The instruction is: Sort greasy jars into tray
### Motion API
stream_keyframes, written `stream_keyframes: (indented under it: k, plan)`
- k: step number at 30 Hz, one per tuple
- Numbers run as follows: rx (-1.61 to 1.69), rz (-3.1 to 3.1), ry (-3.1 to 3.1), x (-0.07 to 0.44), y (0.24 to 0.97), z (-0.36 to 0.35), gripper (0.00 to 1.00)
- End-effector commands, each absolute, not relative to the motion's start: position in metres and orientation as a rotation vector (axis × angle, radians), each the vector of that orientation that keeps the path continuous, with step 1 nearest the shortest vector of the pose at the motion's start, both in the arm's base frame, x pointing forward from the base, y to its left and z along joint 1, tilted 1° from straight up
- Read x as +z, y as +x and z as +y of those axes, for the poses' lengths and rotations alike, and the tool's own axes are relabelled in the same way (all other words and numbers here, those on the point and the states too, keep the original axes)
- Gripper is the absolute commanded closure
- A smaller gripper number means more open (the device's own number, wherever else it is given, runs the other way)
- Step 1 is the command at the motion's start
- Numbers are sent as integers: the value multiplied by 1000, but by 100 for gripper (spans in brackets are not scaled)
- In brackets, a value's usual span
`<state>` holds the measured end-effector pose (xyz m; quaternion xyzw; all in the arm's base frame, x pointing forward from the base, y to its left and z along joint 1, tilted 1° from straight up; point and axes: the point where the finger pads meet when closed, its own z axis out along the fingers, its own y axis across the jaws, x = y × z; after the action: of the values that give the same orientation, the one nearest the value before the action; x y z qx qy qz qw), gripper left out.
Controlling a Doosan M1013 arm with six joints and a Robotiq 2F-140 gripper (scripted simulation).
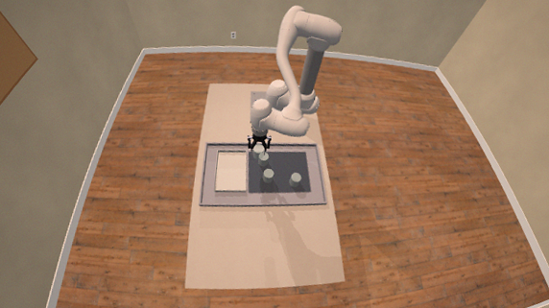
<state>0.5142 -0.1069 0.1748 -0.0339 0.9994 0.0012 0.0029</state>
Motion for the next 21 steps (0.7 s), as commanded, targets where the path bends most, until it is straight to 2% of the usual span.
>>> stream_keyframes:
  k: [1, 21]
  plan:
    - [7, 3131, -110, 178, 521, -121, 100]
    - [7, 3131, -110, 177, 537, -179, 100]
